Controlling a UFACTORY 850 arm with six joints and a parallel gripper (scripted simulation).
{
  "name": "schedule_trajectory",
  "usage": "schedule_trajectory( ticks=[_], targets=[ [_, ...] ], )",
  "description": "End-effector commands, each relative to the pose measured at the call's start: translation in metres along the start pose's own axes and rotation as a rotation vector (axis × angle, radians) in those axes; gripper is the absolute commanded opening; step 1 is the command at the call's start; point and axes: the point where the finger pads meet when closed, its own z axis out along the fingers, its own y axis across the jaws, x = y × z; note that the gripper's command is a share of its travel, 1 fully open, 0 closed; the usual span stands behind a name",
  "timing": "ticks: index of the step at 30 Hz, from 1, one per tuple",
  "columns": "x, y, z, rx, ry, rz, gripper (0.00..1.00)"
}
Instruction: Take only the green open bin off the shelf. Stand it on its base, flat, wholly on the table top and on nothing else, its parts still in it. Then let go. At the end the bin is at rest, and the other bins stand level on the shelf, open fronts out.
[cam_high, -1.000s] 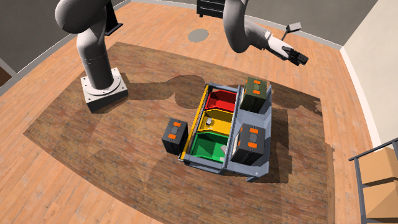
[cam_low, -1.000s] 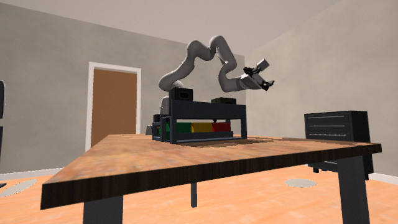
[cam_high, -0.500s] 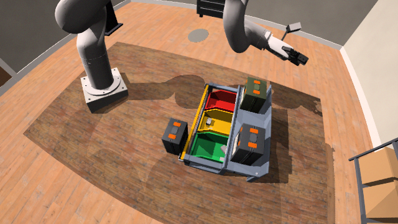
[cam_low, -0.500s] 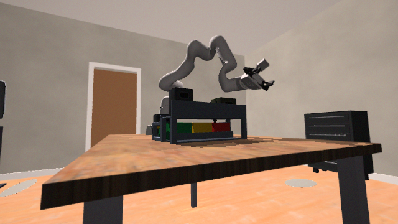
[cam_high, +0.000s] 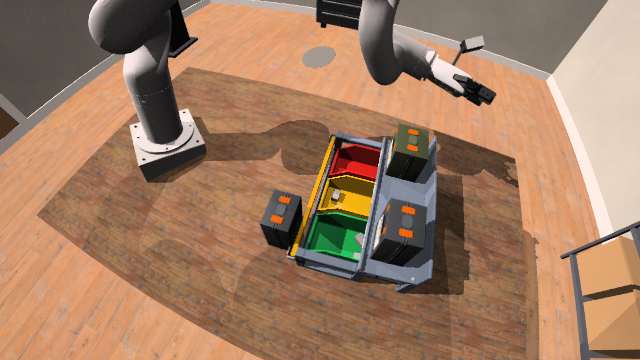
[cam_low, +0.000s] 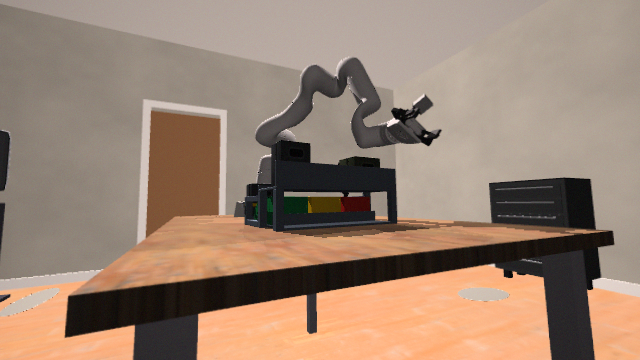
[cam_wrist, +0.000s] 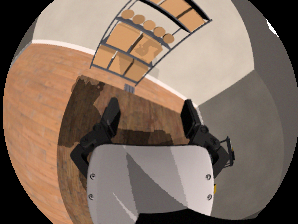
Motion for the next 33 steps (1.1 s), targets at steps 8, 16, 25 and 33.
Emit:
schedule_trajectory(
  ticks=[8, 16, 25, 33],
  targets=[
    [-0.011, 0.009, -0.047, -0.001, 0.002, 0.001, 1.00],
    [-0.011, 0.009, -0.047, -0.001, 0.002, 0.001, 1.00],
    [-0.024, 0.016, -0.095, -0.001, 0.002, 0.001, 1.00],
    [-0.024, 0.016, -0.095, -0.001, 0.002, 0.001, 1.00]
  ],
)
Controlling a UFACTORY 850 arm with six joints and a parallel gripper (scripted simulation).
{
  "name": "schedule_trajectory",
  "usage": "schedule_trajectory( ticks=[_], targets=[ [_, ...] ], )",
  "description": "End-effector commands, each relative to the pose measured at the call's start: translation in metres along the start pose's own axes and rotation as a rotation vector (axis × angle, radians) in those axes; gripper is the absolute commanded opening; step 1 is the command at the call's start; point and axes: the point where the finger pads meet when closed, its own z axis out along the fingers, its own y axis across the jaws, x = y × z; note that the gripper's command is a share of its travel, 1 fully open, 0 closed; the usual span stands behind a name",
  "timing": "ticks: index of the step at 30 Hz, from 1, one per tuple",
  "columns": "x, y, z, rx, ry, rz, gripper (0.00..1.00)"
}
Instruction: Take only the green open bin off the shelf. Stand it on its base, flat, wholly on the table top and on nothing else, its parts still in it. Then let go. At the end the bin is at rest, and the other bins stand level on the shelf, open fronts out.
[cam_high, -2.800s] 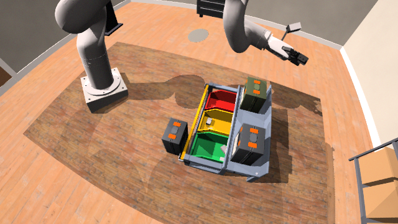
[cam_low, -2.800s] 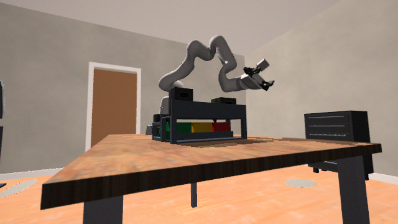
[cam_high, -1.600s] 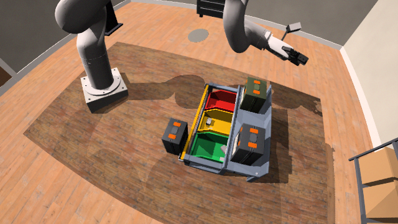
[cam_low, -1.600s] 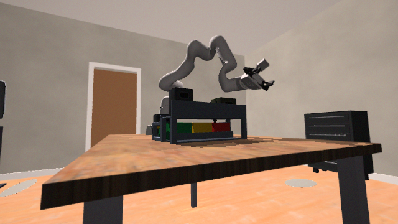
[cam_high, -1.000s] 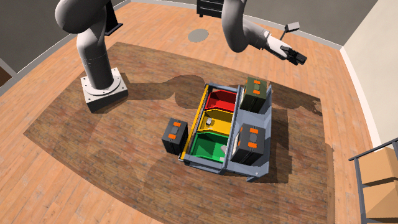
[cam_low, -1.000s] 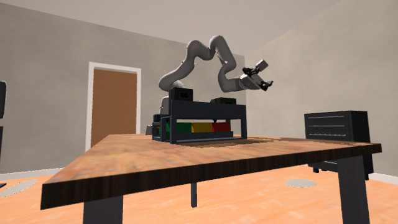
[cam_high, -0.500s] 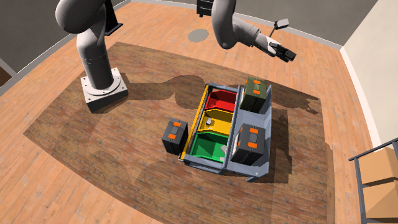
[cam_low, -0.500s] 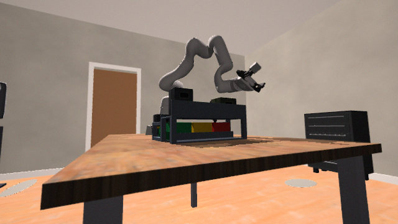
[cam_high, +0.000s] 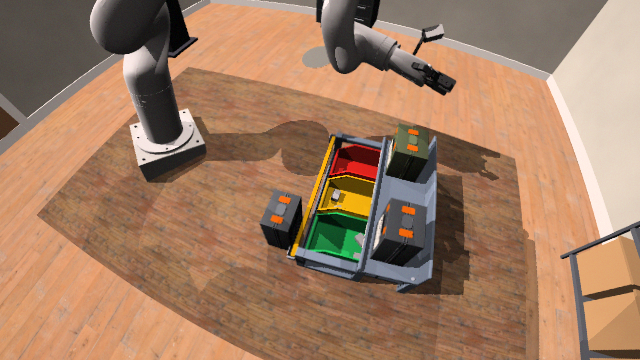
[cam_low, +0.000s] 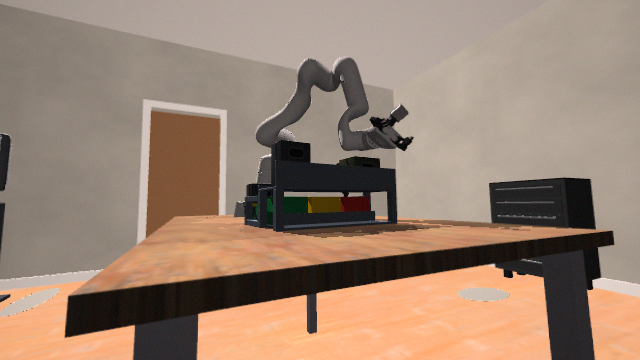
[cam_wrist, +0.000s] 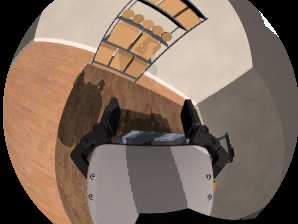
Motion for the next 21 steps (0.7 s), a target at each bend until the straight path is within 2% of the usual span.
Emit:
schedule_trajectory(
  ticks=[1, 6, 18, 21],
  targets=[
    [0.001, 0.001, 0.000, -0.001, 0.002, 0.001, 1.00],
    [-0.012, 0.008, -0.047, -0.001, 0.002, 0.001, 1.00],
    [-0.012, 0.008, -0.047, -0.001, 0.002, 0.001, 1.00],
    [-0.019, 0.013, -0.076, -0.001, 0.002, 0.001, 1.00]
  ],
)
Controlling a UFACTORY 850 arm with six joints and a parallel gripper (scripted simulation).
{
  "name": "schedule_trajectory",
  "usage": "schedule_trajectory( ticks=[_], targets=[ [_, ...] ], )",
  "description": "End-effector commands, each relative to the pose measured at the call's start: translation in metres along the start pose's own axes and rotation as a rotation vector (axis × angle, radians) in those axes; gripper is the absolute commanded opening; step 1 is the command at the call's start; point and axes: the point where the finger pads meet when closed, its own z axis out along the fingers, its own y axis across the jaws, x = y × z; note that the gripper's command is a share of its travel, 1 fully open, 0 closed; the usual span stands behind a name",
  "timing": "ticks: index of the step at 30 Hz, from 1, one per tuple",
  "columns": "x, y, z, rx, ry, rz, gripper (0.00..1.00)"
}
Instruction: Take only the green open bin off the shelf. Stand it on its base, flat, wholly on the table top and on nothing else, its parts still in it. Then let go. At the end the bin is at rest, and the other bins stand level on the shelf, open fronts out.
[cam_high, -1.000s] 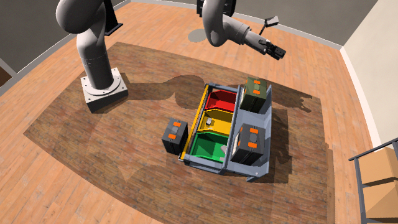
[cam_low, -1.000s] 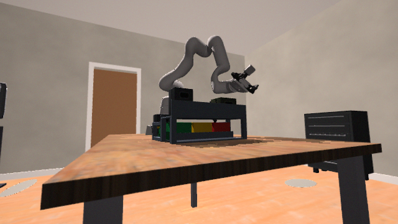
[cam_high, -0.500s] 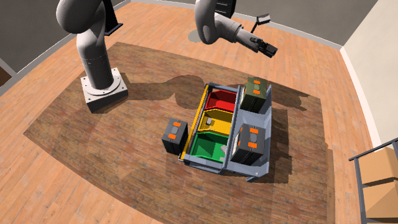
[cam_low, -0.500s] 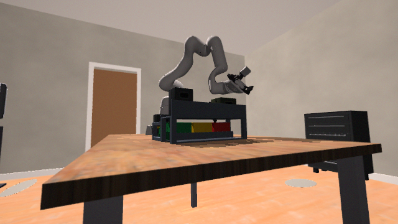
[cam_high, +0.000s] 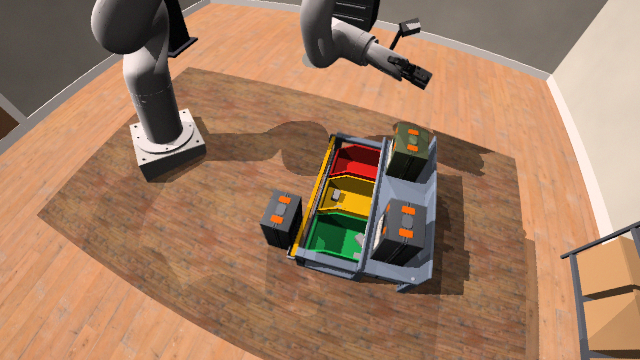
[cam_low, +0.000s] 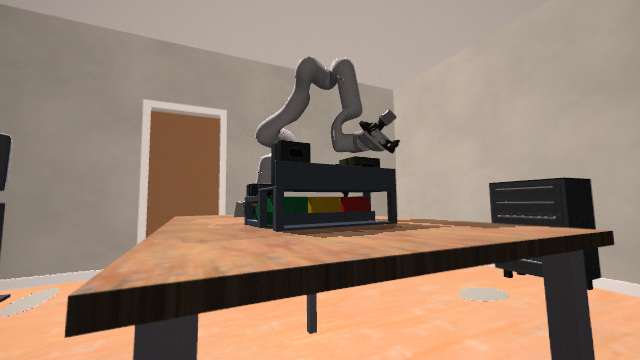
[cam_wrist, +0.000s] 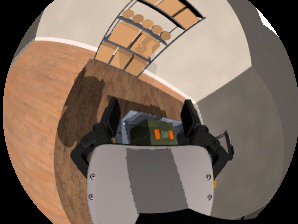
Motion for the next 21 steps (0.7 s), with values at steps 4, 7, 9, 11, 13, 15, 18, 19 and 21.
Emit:
schedule_trajectory(
  ticks=[4, 7, 9, 11, 13, 15, 18, 19, 21],
  targets=[
    [-0.010, 0.007, -0.041, 0.000, 0.001, 0.000, 1.00],
    [-0.010, 0.007, -0.041, 0.000, 0.001, 0.000, 1.00],
    [-0.010, 0.007, -0.041, 0.000, 0.001, 0.000, 1.00],
    [-0.010, 0.007, -0.041, 0.000, 0.001, 0.000, 1.00],
    [-0.010, 0.007, -0.041, 0.000, 0.001, 0.000, 1.00],
    [-0.013, 0.009, -0.050, 0.000, 0.001, 0.001, 1.00],
    [-0.020, 0.013, -0.079, 0.000, 0.001, 0.000, 1.00],
    [-0.023, 0.015, -0.088, 0.000, 0.001, 0.000, 1.00],
    [-0.023, 0.015, -0.088, 0.000, 0.001, 0.000, 1.00]
  ],
)
